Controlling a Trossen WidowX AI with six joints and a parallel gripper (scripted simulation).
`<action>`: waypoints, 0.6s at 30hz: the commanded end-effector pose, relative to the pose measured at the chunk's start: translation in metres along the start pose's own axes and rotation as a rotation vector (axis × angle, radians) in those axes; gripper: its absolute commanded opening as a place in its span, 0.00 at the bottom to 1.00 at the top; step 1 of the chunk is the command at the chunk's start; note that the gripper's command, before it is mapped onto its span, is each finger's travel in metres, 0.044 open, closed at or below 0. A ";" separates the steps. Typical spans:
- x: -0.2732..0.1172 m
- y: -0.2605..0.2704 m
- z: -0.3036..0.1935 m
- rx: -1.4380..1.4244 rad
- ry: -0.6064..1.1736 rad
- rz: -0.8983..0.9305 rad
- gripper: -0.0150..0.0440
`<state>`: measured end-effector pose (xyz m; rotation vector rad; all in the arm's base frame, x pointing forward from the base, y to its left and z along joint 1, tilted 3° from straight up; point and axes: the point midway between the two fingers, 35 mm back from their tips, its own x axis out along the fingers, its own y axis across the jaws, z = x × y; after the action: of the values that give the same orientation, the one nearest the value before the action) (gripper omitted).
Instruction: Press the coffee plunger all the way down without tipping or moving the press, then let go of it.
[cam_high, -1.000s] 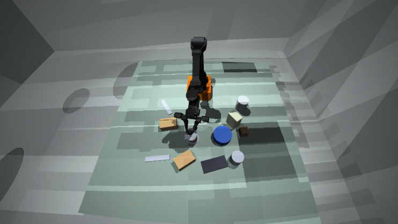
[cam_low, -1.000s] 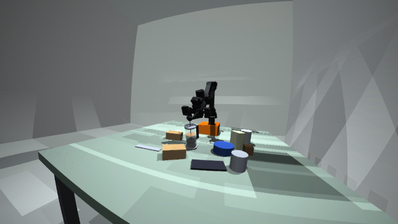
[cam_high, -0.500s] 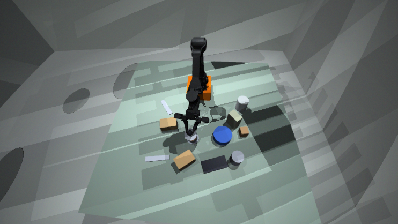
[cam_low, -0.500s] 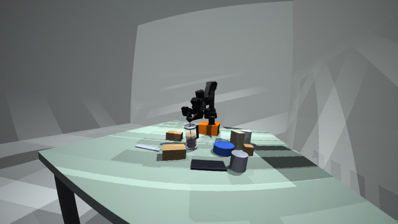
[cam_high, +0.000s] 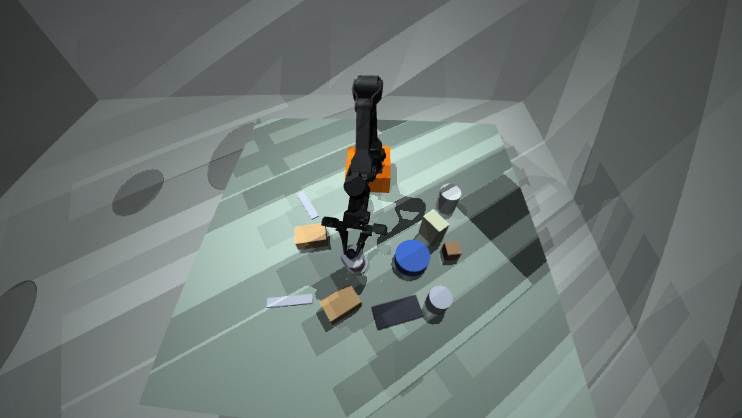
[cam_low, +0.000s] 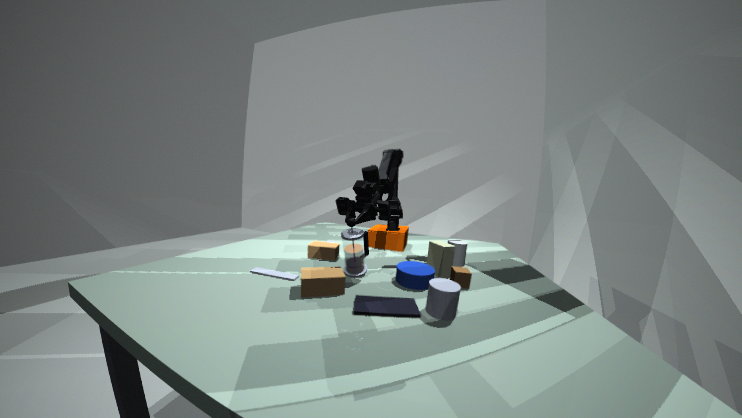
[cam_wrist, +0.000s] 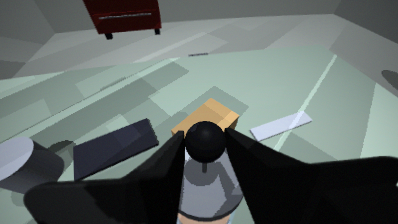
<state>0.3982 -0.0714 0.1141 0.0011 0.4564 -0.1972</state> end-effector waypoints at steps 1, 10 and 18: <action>0.004 0.000 -0.007 -0.007 0.027 0.000 0.46; 0.005 0.000 -0.006 -0.007 0.027 0.000 0.46; 0.006 0.000 -0.006 -0.007 0.027 0.000 0.46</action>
<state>0.4009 -0.0720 0.1130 0.0009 0.4629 -0.1971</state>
